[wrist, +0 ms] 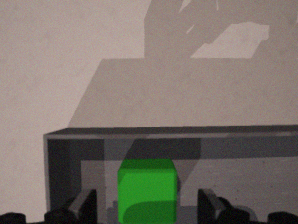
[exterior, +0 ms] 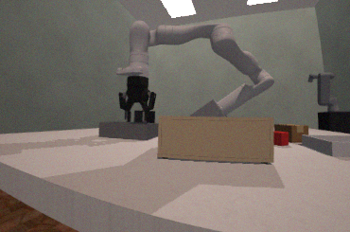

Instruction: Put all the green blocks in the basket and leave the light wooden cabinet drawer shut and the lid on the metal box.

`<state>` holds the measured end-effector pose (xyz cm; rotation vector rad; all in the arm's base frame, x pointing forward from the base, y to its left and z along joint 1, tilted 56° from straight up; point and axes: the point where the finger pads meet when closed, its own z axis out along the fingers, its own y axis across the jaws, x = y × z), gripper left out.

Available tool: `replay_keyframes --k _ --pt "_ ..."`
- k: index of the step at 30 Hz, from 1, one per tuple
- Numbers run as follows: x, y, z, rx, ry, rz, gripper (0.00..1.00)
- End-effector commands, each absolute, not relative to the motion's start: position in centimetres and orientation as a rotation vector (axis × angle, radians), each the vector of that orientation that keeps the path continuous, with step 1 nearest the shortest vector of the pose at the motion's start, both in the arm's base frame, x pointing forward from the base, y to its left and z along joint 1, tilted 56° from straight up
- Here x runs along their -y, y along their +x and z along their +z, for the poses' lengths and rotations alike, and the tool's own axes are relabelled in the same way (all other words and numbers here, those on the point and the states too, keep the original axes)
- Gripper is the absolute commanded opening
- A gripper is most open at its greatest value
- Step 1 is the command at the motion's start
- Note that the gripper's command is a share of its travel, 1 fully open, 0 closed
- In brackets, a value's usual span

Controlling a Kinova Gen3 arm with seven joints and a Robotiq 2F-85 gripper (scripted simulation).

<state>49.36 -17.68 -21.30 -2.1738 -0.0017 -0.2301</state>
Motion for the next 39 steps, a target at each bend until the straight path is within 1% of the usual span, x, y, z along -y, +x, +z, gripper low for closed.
replay_keyframes --k 1,39 --pt "17.8 49.4 -21.2 0.001 -2.175 -0.232 0.66" --pt "16.7 49.6 -22.0 0.001 -2.175 -0.232 0.66"
